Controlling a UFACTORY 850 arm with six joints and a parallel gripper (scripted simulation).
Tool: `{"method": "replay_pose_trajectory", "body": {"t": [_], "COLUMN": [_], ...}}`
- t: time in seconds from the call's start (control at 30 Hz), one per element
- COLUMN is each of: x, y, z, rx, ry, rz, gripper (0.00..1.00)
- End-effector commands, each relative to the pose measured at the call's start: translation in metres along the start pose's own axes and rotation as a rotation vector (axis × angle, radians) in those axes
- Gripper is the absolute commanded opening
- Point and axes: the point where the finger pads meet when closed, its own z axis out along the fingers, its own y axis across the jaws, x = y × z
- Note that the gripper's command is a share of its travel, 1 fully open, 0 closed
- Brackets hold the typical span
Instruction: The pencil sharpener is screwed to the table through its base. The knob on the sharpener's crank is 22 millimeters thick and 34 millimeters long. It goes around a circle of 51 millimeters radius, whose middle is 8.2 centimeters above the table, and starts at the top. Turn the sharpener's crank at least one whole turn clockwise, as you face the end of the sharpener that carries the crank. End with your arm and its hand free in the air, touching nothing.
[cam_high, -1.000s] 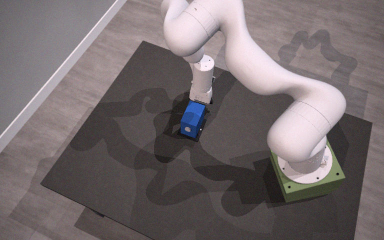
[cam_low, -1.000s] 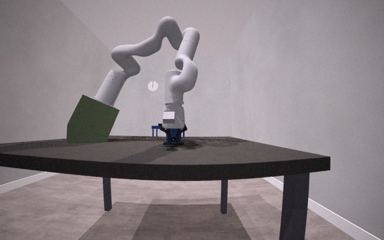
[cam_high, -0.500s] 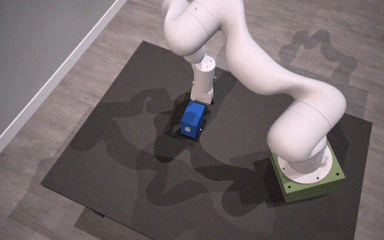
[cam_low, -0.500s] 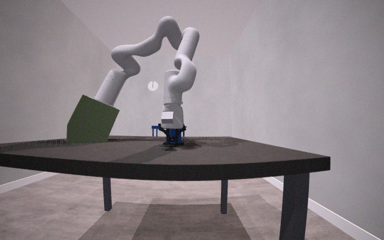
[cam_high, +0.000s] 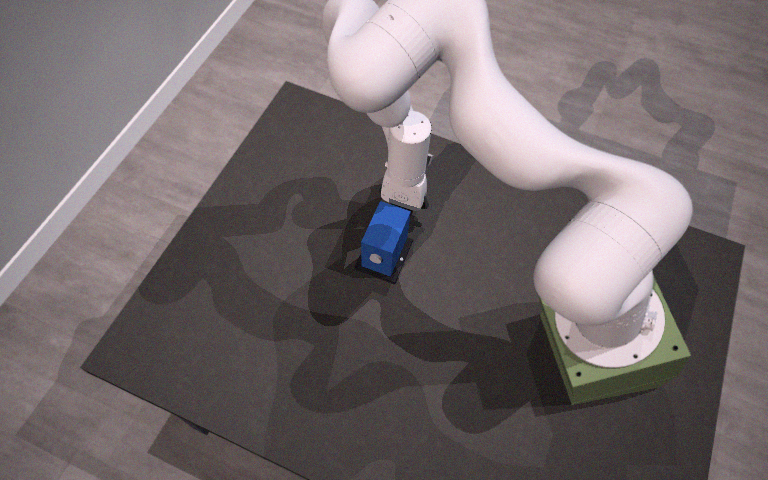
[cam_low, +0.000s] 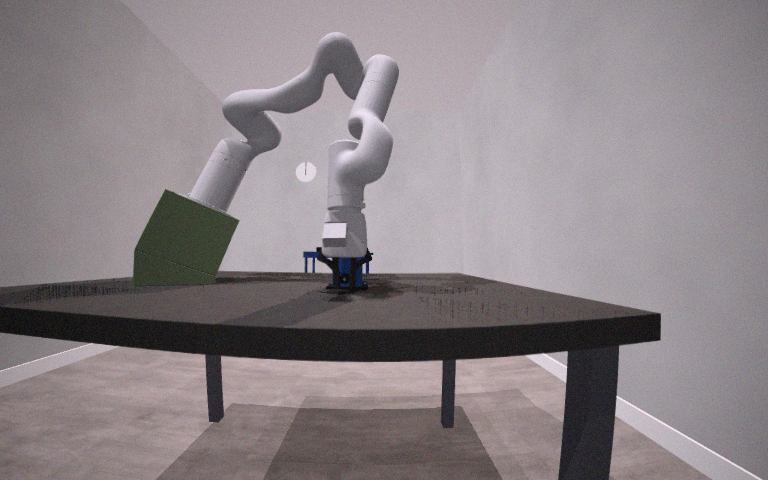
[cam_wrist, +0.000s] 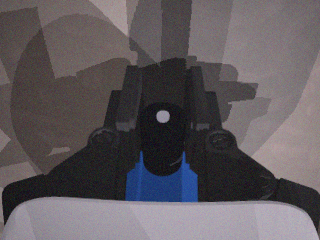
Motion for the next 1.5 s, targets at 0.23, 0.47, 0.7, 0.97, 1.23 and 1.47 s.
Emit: {"method": "replay_pose_trajectory", "body": {"t": [0.23,0.47,0.7,0.97,1.23,1.47], "x": [0.0,0.0,0.0,0.0,0.0,0.0], "y": [0.003,0.01,0.017,0.034,0.044,0.048], "z": [-0.001,-0.002,-0.004,-0.016,-0.031,-0.045], "rx": [0.001,0.001,0.001,0.001,0.001,0.001], "ry": [0.001,0.001,0.001,0.001,0.001,0.001], "rz": [0.0,0.0,0.0,0.0,0.0,0.0], "gripper": [0.0,0.0,0.0,0.0,0.0,0.0]}}
